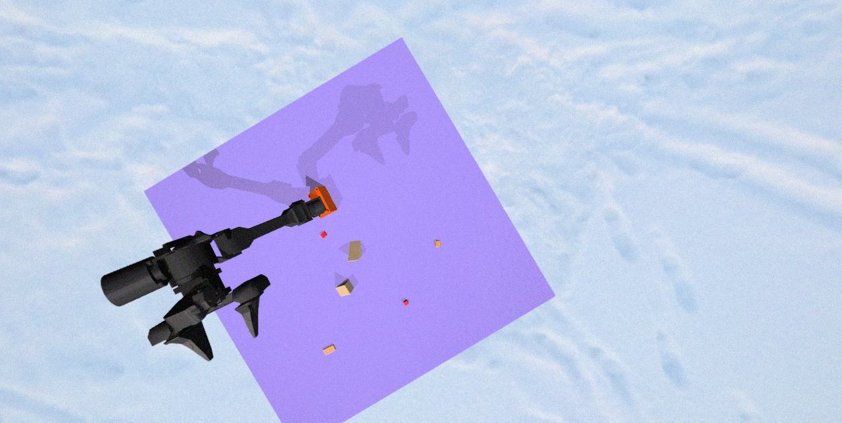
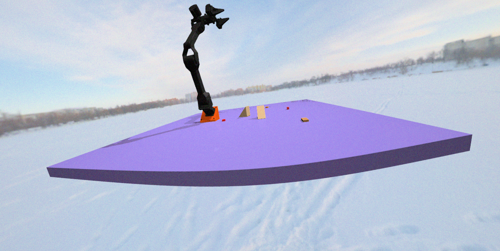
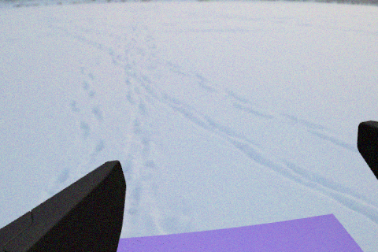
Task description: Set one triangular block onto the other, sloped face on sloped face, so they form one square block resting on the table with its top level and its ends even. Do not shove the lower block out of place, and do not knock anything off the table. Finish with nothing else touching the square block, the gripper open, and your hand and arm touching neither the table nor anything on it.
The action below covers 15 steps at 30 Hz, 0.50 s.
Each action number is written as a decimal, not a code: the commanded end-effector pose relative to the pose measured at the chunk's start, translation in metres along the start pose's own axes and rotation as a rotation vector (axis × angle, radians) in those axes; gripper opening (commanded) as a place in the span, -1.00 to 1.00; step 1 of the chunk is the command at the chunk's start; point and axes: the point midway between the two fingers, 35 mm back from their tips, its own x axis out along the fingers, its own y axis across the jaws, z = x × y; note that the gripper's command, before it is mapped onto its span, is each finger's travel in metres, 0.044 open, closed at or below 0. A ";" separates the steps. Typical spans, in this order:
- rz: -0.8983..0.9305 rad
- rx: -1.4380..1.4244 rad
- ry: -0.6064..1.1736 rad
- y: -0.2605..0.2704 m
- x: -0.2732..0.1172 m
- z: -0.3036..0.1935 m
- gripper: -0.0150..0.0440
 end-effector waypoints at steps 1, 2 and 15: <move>0.004 -0.004 -0.012 0.002 0.001 0.002 0.95; 0.017 -0.016 -0.046 0.009 0.002 0.007 1.00; 0.022 0.174 0.102 0.093 0.106 -0.067 1.00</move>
